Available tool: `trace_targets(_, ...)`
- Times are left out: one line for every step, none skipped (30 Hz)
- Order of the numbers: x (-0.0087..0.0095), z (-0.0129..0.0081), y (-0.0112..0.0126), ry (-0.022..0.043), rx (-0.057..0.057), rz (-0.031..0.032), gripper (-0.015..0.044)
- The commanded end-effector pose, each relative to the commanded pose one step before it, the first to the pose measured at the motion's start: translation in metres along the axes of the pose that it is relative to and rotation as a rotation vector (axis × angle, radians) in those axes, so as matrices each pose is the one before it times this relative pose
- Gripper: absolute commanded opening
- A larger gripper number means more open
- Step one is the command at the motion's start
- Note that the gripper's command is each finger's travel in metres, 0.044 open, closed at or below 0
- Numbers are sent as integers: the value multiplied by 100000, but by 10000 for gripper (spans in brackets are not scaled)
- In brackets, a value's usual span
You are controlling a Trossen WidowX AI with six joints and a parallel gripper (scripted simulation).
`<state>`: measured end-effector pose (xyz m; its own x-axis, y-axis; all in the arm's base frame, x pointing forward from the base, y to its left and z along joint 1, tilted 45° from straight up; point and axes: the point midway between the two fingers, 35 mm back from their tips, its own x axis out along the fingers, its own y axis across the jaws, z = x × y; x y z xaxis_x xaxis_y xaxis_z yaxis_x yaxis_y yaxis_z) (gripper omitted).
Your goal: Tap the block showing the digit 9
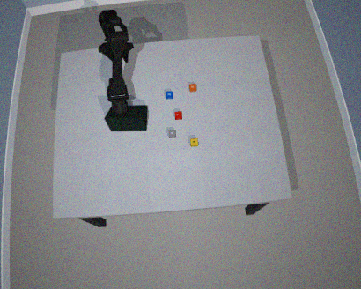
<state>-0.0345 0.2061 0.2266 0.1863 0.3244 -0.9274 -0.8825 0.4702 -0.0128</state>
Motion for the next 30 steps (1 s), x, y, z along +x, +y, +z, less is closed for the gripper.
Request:
trace_targets(47, 41, -44, 121, 69, -150, 400)
trace_targets(140, 124, -134, 365, 208, -446, 400)
trace_targets(233, 205, -227, 617, 351, -728, 400)
trace_targets(326, 285, -326, 884, 501, -987, 400)
trace_targets(418, 363, -433, 1168, 661, -1213, 400)
trace_targets(510, 437, -548, 1470, 832, -1393, 400)
trace_targets(560, 473, -627, 1667, 945, -1419, 400)
trace_targets(558, 464, -652, 1715, 976, -1298, 400)
trace_targets(549, 448, -668, 1732, 994, -1161, 400)
trace_targets(608, 393, -566, 2356, 968, -827, 400)
trace_targets(632, 394, -584, 2547, 1034, -639, 400)
trace_targets(626, 392, -610, 2549, 1085, -461, 400)
trace_targets(618, 389, -636, 2541, 1134, -281, 400)
trace_targets(610, 385, -662, 2522, 1180, -102, 400)
trace_targets(600, 380, -688, 2494, 1225, 76, 400)
trace_targets(590, 373, -714, 2455, 1267, 253, 400)
trace_targets(579, 364, -739, 2407, 1308, 428, 400)
trace_targets(566, 355, -765, 2349, 1346, 601, 400)
trace_targets(553, 344, -789, 2281, 1382, 770, 400)
trace_targets(539, 331, -814, 2204, 1415, 936, 400)
trace_targets(524, 318, -837, 2117, 1446, 1099, 400)
trace_targets(508, 303, -861, 2021, 1475, 1256, 400)
trace_targets(492, 287, -883, 1917, 1502, 1409, 400)
trace_targets(475, 270, -904, 1804, 1526, 1557, 400)
trace_targets(456, 251, -925, 1683, 1547, 1698, 400)
trace_targets(438, 232, -945, 1555, 1566, 1833, 400)
trace_targets(418, 211, -963, 1419, 1583, 1962, 400)
trace_targets(398, 190, -981, 1276, 1597, 2083, 400)
trace_targets(377, 168, -997, 1126, 1609, 2197, 400)
trace_targets(355, 144, -1012, 970, 1618, 2302, 400)
